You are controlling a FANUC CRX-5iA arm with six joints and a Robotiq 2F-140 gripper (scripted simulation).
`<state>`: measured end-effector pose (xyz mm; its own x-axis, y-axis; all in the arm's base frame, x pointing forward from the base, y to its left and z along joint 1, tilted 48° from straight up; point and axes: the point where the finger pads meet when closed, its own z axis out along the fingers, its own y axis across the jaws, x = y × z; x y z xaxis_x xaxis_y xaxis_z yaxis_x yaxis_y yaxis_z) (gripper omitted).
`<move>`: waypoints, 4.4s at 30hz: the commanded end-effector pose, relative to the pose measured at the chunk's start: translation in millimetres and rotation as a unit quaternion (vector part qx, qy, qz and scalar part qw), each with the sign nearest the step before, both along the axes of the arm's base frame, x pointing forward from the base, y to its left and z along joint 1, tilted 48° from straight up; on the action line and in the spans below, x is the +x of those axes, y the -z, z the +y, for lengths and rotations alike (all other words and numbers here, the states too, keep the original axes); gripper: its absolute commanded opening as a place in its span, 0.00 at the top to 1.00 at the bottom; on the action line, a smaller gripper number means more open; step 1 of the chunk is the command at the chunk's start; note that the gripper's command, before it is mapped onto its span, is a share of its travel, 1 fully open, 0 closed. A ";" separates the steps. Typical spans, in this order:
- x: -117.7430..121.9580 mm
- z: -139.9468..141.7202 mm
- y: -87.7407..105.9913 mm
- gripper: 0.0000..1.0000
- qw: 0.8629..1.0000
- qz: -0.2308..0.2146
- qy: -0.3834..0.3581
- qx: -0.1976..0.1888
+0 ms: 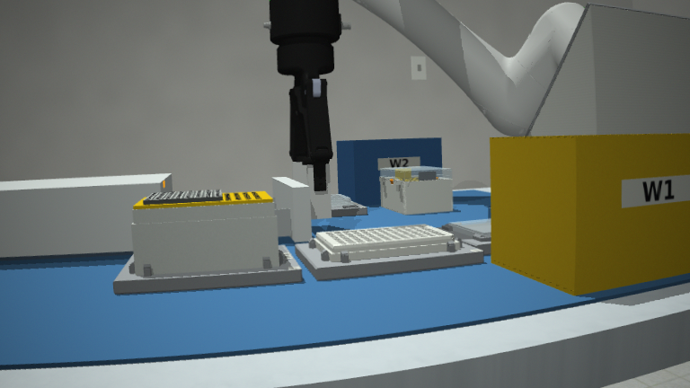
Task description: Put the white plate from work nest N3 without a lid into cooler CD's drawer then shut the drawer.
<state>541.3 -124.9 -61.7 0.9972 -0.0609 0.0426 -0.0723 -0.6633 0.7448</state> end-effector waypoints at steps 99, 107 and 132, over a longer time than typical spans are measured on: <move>-22.3 1.5 1.0 0.13 1.000 0.000 0.000 0.000; -22.2 2.5 0.1 0.13 1.000 0.000 0.000 0.000; -21.8 23.4 -18.6 0.13 1.000 0.000 0.000 0.000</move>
